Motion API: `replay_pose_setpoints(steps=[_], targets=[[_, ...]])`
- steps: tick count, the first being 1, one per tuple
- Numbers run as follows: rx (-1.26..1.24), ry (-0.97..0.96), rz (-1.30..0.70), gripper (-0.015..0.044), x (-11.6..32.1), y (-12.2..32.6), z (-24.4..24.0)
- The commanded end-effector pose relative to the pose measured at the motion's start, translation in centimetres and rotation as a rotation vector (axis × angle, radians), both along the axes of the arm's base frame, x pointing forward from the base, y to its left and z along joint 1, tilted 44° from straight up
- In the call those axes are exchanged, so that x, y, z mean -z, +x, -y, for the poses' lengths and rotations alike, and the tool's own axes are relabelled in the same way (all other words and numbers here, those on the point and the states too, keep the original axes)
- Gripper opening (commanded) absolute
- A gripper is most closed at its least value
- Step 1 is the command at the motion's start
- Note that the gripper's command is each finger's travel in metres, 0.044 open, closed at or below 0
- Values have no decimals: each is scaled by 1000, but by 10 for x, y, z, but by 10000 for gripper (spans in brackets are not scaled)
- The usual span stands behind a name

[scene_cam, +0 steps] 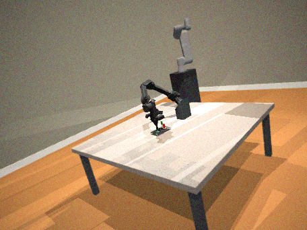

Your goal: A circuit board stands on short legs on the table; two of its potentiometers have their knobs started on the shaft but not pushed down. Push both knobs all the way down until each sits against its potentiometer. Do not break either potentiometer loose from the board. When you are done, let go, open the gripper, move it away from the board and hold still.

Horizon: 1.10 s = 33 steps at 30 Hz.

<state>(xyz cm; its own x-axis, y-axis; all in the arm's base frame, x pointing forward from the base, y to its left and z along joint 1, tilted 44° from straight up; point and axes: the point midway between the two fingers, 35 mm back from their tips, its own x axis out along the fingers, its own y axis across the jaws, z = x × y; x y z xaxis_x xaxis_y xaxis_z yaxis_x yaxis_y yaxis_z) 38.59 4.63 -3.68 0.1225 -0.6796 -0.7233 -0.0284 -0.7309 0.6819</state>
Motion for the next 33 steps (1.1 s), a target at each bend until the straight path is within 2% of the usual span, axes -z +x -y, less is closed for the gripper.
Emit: replay_pose_setpoints(steps=[1,33], targets=[[4,-4,0,0,2,1,4],[4,-4,0,0,7,2,9]])
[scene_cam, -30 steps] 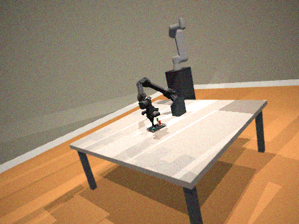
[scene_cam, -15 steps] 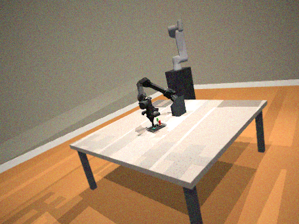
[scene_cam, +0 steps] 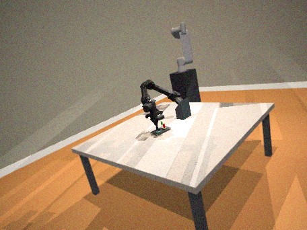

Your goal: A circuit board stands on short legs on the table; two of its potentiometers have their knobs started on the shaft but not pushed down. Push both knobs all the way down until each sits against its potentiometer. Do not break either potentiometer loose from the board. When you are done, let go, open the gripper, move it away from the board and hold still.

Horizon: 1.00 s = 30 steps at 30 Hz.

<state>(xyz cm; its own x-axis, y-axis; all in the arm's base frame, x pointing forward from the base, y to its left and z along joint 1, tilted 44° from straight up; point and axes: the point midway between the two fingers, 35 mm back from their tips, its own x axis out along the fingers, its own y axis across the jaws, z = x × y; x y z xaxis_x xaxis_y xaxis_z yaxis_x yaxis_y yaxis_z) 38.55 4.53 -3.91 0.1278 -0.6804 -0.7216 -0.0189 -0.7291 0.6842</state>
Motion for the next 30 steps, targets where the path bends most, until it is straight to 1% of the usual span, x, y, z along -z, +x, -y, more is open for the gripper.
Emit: replay_pose_setpoints(steps=[1,30], targets=[[14,-1,3,0,5,3,8],[14,-1,3,0,10,3,13]])
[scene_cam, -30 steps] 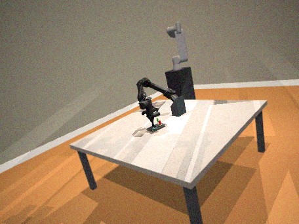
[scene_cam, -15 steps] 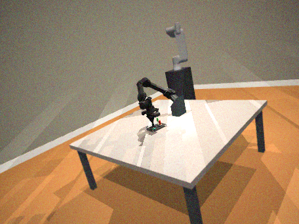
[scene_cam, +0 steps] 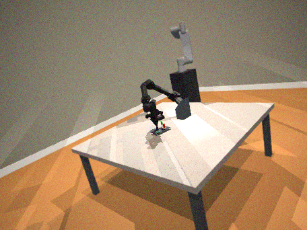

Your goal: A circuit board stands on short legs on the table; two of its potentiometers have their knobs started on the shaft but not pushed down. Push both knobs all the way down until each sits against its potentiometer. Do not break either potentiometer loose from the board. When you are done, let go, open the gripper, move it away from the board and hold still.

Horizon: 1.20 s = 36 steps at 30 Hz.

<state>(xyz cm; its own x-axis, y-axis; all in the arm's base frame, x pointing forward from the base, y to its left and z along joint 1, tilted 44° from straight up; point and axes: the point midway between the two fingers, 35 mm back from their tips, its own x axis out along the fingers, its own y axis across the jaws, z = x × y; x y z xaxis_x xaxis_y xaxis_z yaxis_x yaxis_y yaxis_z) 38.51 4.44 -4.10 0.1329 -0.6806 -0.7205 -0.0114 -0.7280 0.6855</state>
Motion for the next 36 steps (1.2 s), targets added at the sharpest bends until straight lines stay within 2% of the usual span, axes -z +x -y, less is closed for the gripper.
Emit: replay_pose_setpoints(steps=[1,36], targets=[[23,0,4,0,8,4,12],[23,0,4,0,15,5,19]])
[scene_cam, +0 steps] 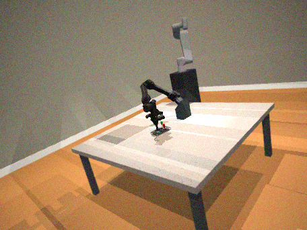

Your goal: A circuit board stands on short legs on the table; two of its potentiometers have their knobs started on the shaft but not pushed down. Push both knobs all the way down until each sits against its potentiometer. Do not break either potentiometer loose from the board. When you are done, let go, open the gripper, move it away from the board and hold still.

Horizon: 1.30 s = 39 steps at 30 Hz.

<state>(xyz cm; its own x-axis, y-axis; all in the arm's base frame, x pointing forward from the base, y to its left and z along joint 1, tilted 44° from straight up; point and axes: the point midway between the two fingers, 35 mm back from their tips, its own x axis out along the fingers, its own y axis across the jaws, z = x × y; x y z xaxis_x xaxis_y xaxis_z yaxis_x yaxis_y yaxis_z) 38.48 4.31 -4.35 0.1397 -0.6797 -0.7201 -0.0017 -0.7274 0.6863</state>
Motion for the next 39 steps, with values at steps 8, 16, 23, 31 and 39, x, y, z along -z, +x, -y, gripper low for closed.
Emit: replay_pose_setpoints(steps=[8,16,23,31,39], targets=[[35,1,6,0,12,5,17],[35,1,6,0,15,6,20],[35,1,6,0,15,6,20],[35,1,6,0,17,6,22],[35,1,6,0,17,6,22]])
